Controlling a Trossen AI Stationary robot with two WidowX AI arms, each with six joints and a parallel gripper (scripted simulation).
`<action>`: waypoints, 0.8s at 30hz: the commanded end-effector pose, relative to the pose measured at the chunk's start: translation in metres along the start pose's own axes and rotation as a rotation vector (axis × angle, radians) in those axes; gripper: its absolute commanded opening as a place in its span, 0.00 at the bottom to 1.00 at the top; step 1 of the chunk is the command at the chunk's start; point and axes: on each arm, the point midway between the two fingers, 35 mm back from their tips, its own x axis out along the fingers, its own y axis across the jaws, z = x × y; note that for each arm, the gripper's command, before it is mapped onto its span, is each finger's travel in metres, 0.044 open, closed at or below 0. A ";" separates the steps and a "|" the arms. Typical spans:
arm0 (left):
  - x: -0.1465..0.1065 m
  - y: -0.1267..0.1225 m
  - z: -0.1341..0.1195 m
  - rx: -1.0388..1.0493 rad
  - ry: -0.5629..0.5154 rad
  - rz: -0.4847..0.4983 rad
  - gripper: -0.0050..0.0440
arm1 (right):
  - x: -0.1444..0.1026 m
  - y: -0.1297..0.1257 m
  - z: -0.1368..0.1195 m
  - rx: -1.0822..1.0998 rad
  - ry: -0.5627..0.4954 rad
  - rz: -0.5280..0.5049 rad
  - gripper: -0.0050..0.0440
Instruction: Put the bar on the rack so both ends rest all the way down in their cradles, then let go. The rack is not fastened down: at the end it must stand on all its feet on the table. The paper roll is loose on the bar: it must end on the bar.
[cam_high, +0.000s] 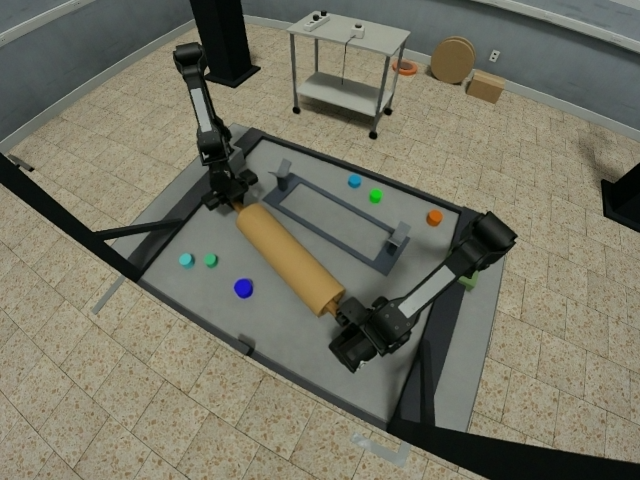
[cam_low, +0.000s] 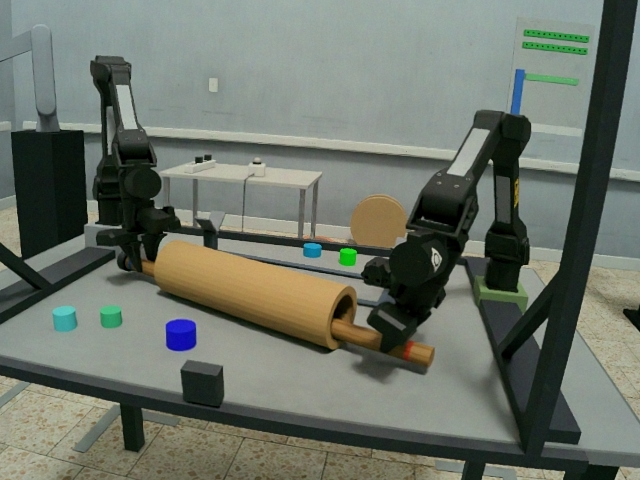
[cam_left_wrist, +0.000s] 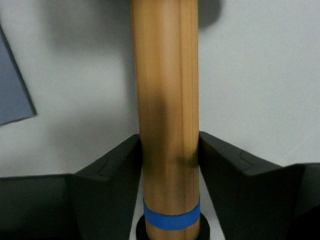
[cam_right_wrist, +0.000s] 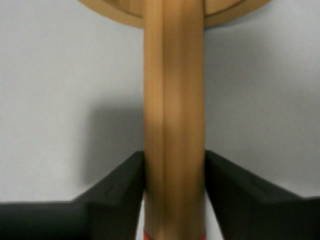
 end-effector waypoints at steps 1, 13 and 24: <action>-0.003 0.000 0.001 -0.004 -0.011 -0.005 0.20 | -0.001 -0.001 0.003 -0.002 -0.005 -0.001 0.20; -0.019 -0.005 0.011 -0.003 -0.033 -0.021 0.20 | -0.030 0.008 0.009 0.020 -0.003 0.048 0.20; -0.050 -0.005 0.017 -0.002 -0.039 -0.024 0.20 | -0.061 0.009 0.020 0.015 -0.004 0.063 0.20</action>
